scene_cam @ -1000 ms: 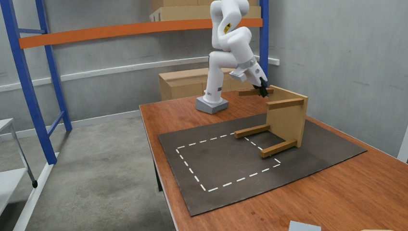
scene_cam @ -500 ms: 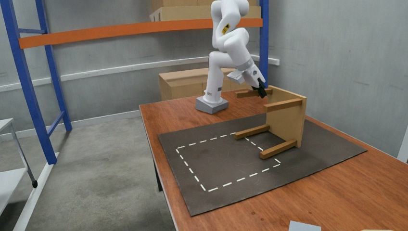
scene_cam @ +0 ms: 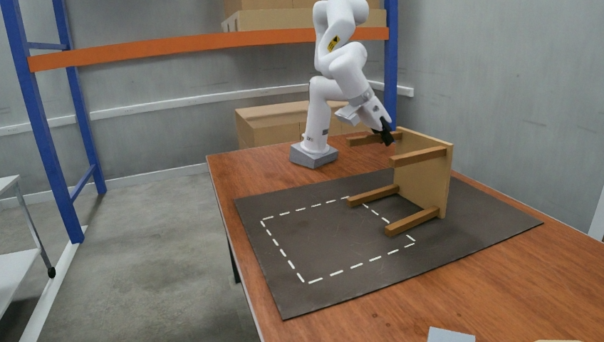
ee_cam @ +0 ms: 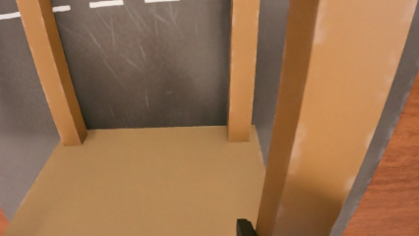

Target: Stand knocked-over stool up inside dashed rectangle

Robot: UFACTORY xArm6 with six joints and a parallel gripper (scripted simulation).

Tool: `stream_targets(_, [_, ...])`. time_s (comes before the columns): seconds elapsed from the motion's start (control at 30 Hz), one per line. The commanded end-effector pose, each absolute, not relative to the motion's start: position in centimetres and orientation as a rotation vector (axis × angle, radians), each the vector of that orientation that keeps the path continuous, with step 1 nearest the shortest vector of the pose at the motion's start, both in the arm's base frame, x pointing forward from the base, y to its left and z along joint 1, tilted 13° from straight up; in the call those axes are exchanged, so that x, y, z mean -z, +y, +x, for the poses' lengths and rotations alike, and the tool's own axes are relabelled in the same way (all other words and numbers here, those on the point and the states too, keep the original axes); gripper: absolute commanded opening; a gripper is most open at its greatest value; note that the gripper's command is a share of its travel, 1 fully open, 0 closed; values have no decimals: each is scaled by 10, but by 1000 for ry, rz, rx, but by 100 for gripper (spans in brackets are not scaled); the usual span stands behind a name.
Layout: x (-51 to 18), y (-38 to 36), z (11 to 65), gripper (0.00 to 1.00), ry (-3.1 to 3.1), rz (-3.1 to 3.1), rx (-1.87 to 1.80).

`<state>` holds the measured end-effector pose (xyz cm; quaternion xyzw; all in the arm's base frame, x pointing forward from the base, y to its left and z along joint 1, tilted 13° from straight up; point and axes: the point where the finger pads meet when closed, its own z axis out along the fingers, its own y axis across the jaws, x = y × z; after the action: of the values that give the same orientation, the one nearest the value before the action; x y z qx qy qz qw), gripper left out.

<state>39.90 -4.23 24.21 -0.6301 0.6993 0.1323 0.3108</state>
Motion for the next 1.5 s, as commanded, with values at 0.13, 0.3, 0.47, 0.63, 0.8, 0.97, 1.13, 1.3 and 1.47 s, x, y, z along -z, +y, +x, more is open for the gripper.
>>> stream_targets(0.13, [-243, -43, 400, 25, 1843, -1663, -346])
stream_targets(0.3, [-243, -43, 400, 25, 1843, -1663, -346])
stream_targets(0.47, [-243, -43, 400, 53, 1843, -1663, -346])
stream_targets(0.63, [-243, -43, 400, 53, 1843, -1663, -346])
stream_targets(0.8, [-243, -43, 400, 53, 1843, -1663, -346])
stream_targets(0.97, [-243, -43, 400, 53, 1843, -1663, -346])
stream_targets(1.13, [-243, -43, 400, 53, 1843, -1663, -346])
stream_targets(1.3, [-243, -43, 400, 53, 1843, -1663, -346])
stream_targets(1.47, [-243, -43, 400, 53, 1843, -1663, -346])
